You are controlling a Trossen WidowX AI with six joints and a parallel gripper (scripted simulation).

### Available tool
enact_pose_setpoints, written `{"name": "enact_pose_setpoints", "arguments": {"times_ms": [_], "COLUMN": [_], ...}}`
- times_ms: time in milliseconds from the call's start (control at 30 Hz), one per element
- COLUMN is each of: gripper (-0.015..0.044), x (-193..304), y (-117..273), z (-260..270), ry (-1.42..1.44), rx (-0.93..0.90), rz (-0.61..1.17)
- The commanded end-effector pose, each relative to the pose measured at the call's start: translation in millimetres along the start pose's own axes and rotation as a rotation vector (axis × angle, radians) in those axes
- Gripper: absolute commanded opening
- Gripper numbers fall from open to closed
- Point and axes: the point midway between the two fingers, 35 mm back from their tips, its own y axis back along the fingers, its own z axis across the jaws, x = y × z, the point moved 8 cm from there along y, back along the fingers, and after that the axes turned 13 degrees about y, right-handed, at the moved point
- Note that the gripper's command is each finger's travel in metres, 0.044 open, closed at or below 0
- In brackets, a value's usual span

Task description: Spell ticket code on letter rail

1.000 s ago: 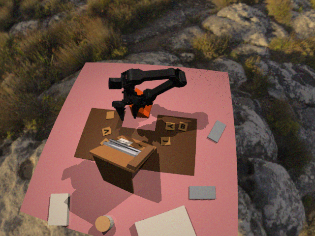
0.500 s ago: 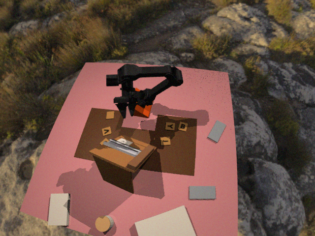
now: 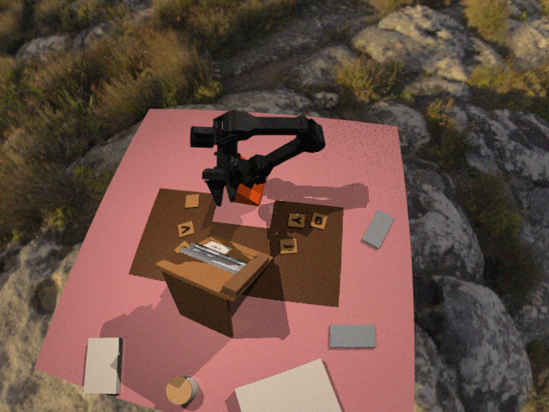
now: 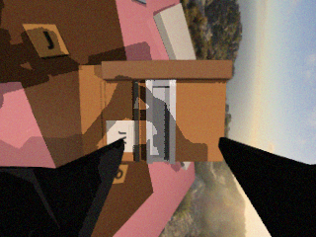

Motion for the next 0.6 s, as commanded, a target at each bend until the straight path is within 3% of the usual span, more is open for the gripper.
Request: {"name": "enact_pose_setpoints", "arguments": {"times_ms": [0,567], "gripper": [0.044,0.044], "x": [-27.6,-32.1], "y": [3.8,4.7], "z": [-6.9,-8.1], "ry": [0.005,0.004], "rx": [-0.025,-0.022], "rz": [0.147,0.174]}}
